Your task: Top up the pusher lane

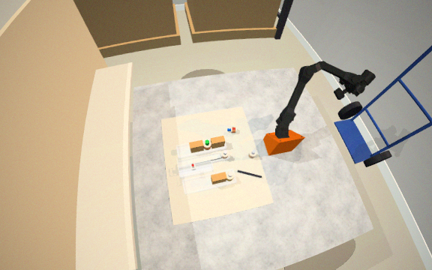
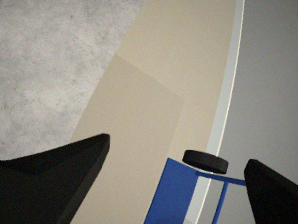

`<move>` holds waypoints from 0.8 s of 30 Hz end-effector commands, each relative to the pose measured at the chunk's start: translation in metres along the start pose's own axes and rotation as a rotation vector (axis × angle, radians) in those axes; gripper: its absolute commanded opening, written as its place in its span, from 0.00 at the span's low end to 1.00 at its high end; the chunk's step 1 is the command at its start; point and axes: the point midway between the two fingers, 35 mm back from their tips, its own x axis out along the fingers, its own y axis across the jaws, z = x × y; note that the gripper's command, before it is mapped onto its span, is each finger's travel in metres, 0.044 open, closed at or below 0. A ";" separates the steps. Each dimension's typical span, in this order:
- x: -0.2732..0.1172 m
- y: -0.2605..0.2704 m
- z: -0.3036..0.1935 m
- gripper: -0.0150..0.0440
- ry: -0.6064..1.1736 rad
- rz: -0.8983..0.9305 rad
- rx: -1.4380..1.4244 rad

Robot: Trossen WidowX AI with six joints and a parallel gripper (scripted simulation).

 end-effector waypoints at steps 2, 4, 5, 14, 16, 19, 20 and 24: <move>-0.010 -0.001 -0.007 1.00 0.032 -0.023 0.037; -0.037 -0.002 -0.025 1.00 0.118 -0.088 0.141; -0.052 -0.002 -0.034 1.00 0.163 -0.126 0.199; -0.187 0.030 -0.097 1.00 0.475 -0.484 0.698; -0.217 0.044 -0.107 1.00 0.528 -0.572 0.811; -0.260 0.069 -0.117 1.00 0.597 -0.707 0.979; -0.273 0.079 -0.120 1.00 0.616 -0.753 1.035; -0.324 0.122 -0.127 1.00 0.680 -0.947 1.270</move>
